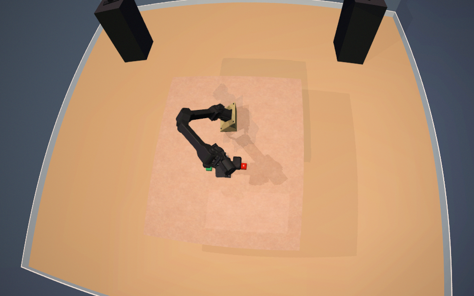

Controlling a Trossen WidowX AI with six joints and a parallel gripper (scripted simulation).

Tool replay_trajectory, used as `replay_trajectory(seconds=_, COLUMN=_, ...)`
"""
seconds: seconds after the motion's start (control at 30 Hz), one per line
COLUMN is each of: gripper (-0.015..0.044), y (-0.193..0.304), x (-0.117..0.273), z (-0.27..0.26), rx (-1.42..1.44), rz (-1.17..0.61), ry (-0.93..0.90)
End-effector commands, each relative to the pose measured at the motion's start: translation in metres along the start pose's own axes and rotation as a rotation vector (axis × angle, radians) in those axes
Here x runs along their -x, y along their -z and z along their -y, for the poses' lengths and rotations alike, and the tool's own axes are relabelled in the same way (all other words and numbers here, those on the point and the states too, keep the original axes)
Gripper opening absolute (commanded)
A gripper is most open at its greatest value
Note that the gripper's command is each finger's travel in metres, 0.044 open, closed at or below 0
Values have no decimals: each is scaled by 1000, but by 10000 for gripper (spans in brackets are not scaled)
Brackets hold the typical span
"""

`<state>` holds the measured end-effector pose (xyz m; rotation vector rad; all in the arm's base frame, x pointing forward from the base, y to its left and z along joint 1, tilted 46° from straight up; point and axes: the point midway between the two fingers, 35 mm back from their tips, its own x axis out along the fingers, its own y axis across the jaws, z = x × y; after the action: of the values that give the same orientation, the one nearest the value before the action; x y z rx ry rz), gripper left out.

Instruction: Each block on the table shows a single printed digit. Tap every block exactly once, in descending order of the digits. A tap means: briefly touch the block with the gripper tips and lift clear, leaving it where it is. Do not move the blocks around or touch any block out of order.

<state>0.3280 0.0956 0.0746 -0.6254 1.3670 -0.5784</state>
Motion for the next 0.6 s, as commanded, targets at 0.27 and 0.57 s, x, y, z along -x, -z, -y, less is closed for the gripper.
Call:
replay_trajectory(seconds=0.27, gripper=20, y=43, x=0, z=-89, rx=-8, rz=-27, ry=2)
replay_trajectory(seconds=0.57, gripper=20, y=42, x=-11, z=-90, rx=-8, rz=-27, ry=1)
